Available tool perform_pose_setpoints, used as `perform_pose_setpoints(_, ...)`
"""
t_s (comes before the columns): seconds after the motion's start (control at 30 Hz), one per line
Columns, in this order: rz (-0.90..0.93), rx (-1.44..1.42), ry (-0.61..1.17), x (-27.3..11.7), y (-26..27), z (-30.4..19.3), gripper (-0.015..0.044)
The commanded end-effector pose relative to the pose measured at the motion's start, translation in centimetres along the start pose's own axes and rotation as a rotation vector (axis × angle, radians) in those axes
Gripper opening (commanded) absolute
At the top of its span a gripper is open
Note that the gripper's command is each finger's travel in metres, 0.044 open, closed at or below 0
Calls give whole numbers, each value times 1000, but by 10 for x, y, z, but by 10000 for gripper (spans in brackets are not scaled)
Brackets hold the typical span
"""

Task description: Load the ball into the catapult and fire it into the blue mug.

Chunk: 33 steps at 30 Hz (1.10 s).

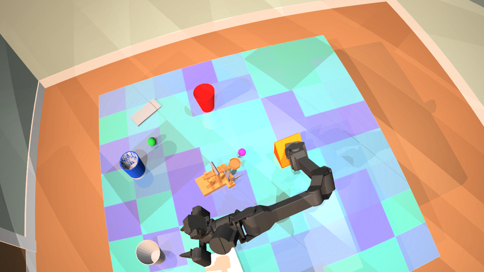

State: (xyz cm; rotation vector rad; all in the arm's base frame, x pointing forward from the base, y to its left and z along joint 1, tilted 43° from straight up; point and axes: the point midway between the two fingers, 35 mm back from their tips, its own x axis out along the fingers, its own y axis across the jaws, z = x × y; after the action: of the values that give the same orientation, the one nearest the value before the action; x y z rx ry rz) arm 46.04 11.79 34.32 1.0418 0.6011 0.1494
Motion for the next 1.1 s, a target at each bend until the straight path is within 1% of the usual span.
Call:
perform_pose_setpoints(0.0, -99, -107, 45, 13, -36, 5, 440)
perform_pose_setpoints(0.3, -258, -286, 223, 30, -104, 3, 440)
perform_pose_setpoints(0.57, -342, -419, 438, 34, -166, -3, 440)
perform_pose_setpoints(0.83, -345, -514, 683, 28, -223, -12, 440)
perform_pose_setpoints(1.07, -266, -559, 893, 14, -265, -22, 440)
